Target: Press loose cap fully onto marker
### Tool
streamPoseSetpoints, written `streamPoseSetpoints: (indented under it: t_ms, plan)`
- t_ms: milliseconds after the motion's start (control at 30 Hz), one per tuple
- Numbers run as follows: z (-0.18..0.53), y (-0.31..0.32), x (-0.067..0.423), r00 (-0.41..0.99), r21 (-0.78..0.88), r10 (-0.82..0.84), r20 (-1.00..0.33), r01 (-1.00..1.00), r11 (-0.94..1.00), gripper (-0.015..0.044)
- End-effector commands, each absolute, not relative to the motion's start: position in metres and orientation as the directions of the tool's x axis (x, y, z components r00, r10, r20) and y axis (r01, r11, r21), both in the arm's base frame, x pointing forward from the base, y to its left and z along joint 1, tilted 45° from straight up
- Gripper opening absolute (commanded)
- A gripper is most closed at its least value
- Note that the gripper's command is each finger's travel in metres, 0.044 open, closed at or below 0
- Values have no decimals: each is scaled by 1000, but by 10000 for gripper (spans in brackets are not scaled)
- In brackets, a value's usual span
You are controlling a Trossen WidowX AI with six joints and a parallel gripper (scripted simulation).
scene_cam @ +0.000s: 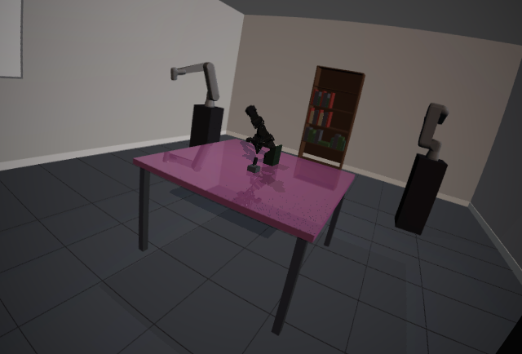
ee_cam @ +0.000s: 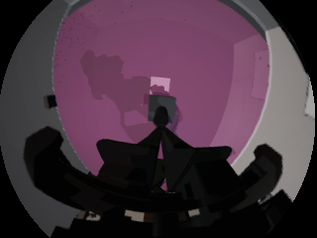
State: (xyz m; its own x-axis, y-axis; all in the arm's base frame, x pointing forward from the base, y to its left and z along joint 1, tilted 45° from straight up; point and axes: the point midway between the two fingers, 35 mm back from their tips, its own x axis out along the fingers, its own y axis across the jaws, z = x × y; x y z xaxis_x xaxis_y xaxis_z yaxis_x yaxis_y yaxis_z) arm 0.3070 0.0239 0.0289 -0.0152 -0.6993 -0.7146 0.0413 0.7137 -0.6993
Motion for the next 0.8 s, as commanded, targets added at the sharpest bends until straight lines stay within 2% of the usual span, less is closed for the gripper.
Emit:
streamPoseSetpoints:
  t_ms: [0,767]
  plan:
    - [27,22,307,-15,-700,-700,-714,46,713,0]
    - [3,-3,307,-14,-701,-701,-713,47,711,0]
